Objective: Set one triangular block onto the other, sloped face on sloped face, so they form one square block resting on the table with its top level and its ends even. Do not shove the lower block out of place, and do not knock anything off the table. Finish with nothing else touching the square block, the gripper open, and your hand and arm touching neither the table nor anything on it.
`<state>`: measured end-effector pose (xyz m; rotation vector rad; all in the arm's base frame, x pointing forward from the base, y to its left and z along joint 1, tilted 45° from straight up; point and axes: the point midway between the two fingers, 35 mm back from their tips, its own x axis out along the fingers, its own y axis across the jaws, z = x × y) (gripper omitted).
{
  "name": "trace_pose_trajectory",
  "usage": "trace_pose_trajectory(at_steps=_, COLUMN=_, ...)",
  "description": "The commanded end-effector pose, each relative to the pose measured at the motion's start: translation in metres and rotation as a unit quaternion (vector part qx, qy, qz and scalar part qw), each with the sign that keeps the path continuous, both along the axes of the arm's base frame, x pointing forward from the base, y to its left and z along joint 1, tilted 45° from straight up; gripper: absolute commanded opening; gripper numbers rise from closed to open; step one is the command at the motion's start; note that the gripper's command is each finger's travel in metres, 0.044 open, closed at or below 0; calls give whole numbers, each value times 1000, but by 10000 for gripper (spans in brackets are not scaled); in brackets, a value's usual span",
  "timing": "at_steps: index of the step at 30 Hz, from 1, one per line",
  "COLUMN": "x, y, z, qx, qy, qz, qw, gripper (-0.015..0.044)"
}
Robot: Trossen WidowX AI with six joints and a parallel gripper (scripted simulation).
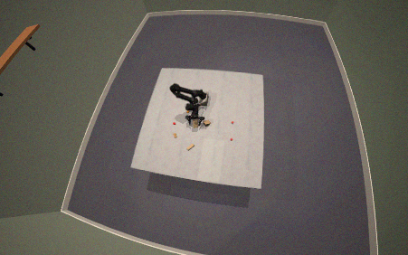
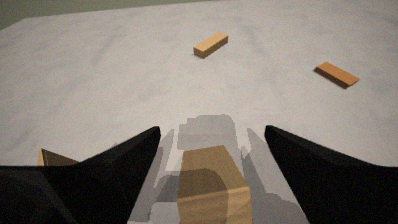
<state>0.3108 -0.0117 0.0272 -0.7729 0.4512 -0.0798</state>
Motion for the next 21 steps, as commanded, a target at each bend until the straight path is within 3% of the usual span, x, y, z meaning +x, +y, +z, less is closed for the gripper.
trace_pose_trajectory(at_steps=1, x=0, y=0, z=0, qx=1, qy=0, qz=-2, qw=1000, gripper=440)
trace_pose_trajectory(at_steps=6, x=4, y=14, z=10, qx=3, qy=3, qz=-2, qw=1000, gripper=440)
trace_pose_trajectory(at_steps=16, x=-8, y=70, z=71, qx=3, qy=0, qz=0, qw=1000, gripper=440)
trace_pose_trajectory(at_steps=21, x=-9, y=71, z=72, qx=2, qy=0, qz=0, qw=1000, gripper=440)
